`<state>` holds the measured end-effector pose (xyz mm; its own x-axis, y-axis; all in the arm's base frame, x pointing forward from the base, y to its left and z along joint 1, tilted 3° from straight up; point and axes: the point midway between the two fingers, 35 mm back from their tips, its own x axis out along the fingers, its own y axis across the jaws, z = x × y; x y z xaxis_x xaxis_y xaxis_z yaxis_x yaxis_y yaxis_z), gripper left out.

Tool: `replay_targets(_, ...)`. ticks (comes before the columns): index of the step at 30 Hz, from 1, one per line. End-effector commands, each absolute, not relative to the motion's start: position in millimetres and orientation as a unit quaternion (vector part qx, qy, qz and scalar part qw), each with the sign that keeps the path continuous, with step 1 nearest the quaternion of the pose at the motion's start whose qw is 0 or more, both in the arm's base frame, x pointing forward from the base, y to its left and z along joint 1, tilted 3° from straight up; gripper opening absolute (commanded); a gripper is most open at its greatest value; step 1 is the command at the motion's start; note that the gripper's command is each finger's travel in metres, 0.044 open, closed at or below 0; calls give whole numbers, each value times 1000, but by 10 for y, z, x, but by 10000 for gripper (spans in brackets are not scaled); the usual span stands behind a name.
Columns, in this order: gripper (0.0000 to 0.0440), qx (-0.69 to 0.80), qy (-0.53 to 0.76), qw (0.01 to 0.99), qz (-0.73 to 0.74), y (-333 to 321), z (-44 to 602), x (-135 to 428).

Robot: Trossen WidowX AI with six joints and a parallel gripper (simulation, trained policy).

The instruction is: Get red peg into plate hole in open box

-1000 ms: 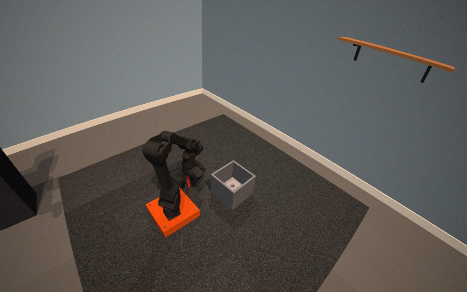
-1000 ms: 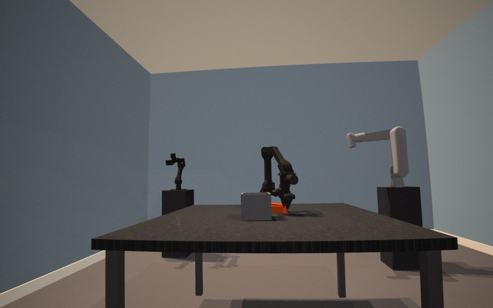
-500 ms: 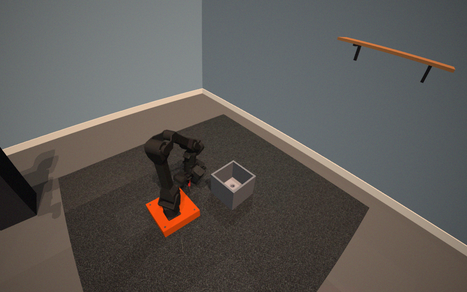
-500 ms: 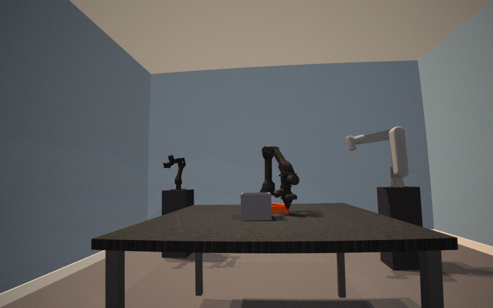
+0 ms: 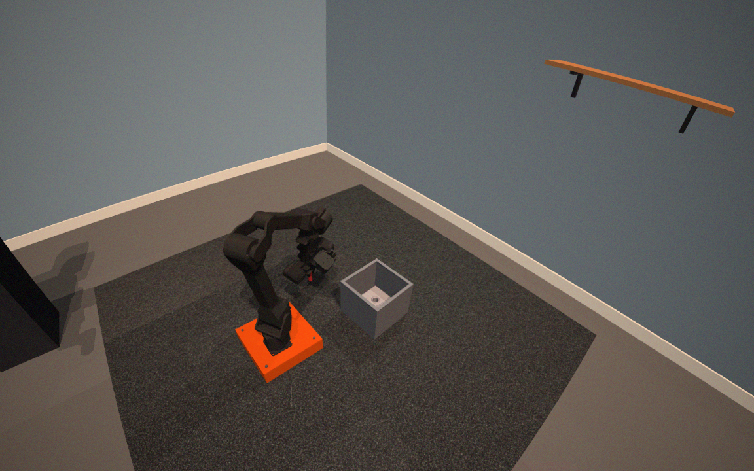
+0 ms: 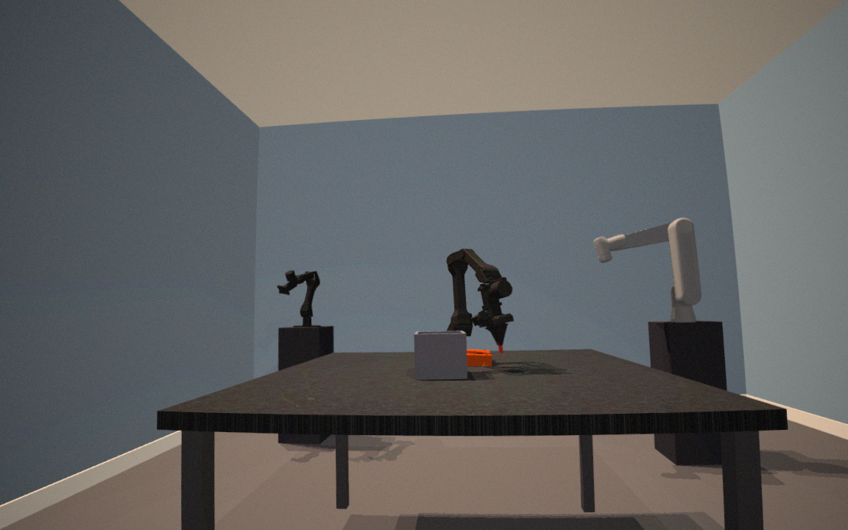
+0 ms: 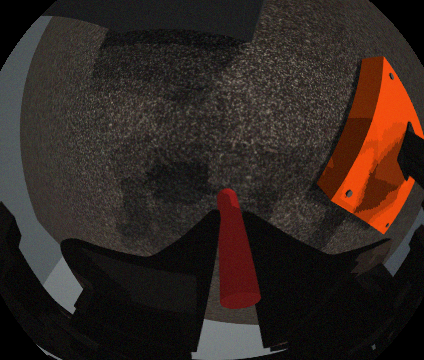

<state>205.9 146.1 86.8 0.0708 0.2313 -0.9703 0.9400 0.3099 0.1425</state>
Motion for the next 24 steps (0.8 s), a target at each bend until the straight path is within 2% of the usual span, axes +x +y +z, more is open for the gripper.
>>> replay_targets(1,0,504,588,555,-303,1448,1092,2148)
replay_targets(15,0,523,529,610,-273,1067,1763,2408)
replay_targets(24,0,517,496,632,-295,704,1951,2531)
